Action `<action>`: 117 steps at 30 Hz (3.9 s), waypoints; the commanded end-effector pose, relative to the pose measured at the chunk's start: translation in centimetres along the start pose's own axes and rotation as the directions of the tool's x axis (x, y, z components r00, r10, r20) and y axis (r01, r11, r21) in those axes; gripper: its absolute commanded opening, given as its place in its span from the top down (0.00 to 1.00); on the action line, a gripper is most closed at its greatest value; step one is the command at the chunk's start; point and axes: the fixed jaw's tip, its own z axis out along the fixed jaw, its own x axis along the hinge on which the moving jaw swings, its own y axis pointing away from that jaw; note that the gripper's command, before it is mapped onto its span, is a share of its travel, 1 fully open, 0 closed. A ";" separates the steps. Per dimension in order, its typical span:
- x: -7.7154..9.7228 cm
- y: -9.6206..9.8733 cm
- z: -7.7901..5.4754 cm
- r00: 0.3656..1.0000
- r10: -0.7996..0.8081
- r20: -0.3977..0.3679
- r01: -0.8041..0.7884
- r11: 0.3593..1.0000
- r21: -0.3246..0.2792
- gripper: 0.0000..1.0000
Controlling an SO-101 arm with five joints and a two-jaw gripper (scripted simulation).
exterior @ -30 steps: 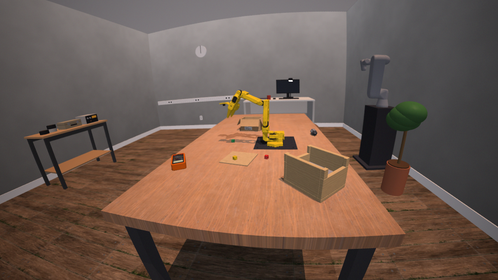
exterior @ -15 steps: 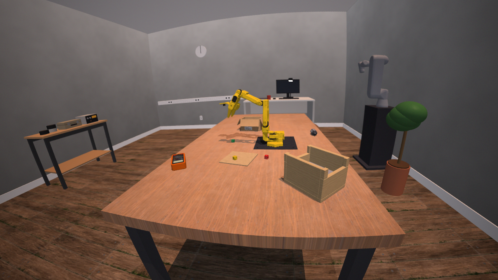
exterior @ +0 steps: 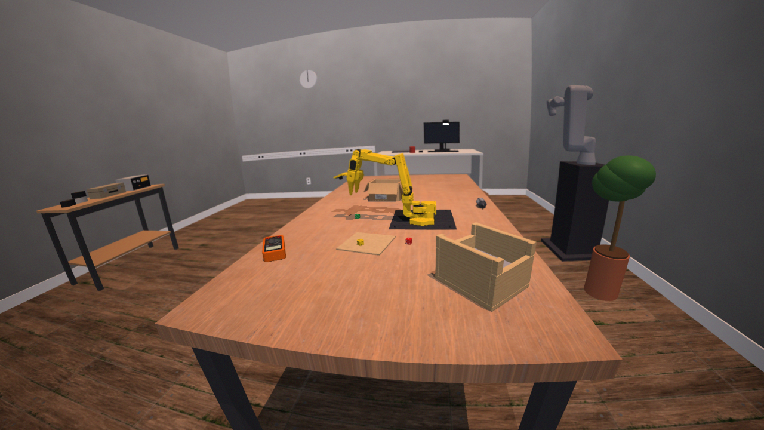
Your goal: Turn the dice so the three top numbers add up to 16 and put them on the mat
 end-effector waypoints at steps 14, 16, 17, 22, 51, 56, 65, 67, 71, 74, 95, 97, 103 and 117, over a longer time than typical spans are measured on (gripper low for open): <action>2.5 -0.1 5.1 0.966 0.003 -0.259 0.003 1.000 0.024 0.75; 2.5 0.3 4.8 0.965 -0.012 -0.263 0.018 1.000 0.021 0.75; 2.5 0.3 4.8 0.965 -0.012 -0.263 0.018 1.000 0.021 0.75; 2.5 0.3 4.8 0.965 -0.012 -0.263 0.018 1.000 0.021 0.75; 2.8 0.3 6.3 0.965 -0.012 -0.263 0.018 1.000 0.021 0.75; 3.0 0.3 7.2 0.965 -0.012 -0.263 0.018 1.000 0.021 0.75; 3.3 0.2 8.3 0.965 -0.012 -0.263 0.018 1.000 0.021 0.75; 3.4 0.2 8.6 0.965 -0.012 -0.263 0.018 1.000 0.021 0.75; 3.6 0.2 9.0 0.965 -0.012 -0.263 0.018 1.000 0.021 0.75; 3.7 0.2 9.1 0.965 -0.012 -0.263 0.018 1.000 0.021 0.75; 3.7 0.0 9.2 0.965 -0.012 -0.263 0.018 1.000 0.021 0.77; 3.7 0.0 9.2 0.965 -0.012 -0.263 0.018 1.000 0.021 0.79; 3.7 -0.2 9.2 0.965 -0.012 -0.263 0.018 1.000 0.020 0.81; 3.7 -0.7 9.2 0.965 -0.012 -0.263 0.018 1.000 0.020 0.90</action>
